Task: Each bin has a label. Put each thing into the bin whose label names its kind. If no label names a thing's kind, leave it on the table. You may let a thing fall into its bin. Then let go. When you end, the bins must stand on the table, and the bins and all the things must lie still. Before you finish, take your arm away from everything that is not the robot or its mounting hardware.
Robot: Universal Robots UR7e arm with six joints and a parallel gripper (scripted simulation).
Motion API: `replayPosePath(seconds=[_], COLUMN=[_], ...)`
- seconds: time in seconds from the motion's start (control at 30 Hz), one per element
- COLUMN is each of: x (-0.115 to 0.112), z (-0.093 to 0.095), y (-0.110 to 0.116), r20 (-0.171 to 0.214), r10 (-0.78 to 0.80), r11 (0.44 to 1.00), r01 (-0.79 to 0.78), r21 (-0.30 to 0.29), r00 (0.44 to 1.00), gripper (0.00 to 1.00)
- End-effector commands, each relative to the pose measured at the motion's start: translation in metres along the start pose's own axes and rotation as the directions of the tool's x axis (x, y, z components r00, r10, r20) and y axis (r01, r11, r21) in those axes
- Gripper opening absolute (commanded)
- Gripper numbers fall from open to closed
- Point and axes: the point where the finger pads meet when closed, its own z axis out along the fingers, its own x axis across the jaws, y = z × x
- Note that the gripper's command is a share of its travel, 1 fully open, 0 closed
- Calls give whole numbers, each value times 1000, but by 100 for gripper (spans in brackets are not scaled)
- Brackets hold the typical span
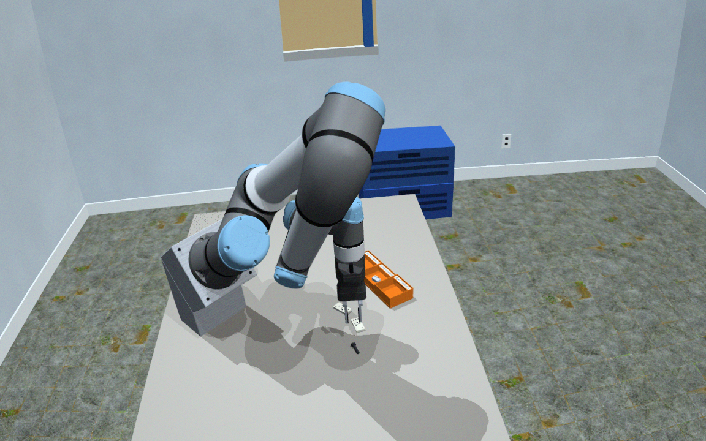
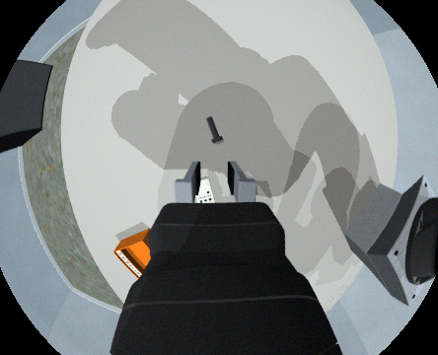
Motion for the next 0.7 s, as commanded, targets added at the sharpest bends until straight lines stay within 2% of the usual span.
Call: replayPosePath(seconds=[0.0,0.5,0.67], x=[3,6,8], z=[0,2,2], y=[-4,-9,-12], r20=[-12,-16,-19], r10=[156,336,428], r11=[988,942,904], r01=[-156,-336,-428], r21=[-7,-8,-8], r00=[988,942,904], gripper=[62,62,62])
